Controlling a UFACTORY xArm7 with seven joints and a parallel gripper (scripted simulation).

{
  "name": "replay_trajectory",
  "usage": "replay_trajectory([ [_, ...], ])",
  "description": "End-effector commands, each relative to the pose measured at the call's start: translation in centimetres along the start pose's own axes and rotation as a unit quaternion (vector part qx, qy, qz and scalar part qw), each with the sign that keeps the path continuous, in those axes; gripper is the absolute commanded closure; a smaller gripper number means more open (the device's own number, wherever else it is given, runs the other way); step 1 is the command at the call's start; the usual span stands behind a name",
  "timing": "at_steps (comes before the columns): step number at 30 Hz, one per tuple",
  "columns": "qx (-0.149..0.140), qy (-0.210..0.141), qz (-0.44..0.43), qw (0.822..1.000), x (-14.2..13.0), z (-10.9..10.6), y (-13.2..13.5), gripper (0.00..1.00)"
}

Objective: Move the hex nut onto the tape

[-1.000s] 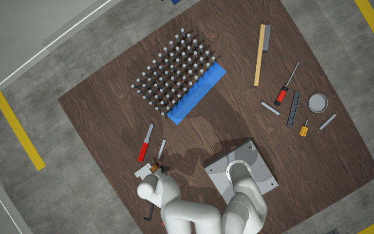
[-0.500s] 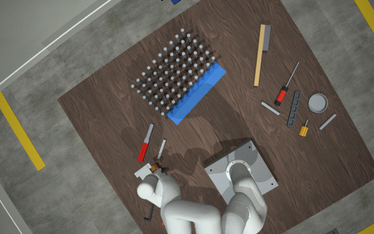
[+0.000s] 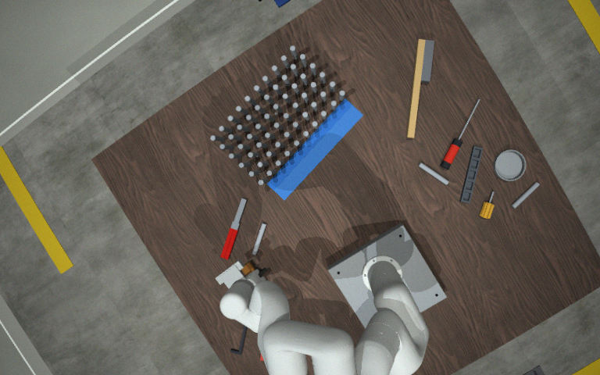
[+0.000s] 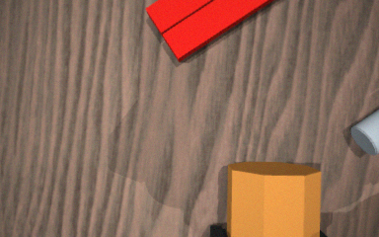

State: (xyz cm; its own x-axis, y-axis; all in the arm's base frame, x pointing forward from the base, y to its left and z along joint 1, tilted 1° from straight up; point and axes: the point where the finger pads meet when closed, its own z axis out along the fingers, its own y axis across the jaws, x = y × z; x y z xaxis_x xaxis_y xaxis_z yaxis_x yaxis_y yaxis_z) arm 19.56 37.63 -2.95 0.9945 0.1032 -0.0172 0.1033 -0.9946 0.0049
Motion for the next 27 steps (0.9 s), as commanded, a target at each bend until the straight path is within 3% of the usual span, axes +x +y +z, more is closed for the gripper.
replay_trajectory([
  [1,0.002,0.001,0.000,1.000,0.1,-0.1,-0.1,1.00],
  [16,0.002,0.001,0.000,1.000,0.1,-0.4,-0.1,1.00],
  [27,0.002,0.001,0.000,1.000,0.1,-2.5,-0.1,1.00],
])
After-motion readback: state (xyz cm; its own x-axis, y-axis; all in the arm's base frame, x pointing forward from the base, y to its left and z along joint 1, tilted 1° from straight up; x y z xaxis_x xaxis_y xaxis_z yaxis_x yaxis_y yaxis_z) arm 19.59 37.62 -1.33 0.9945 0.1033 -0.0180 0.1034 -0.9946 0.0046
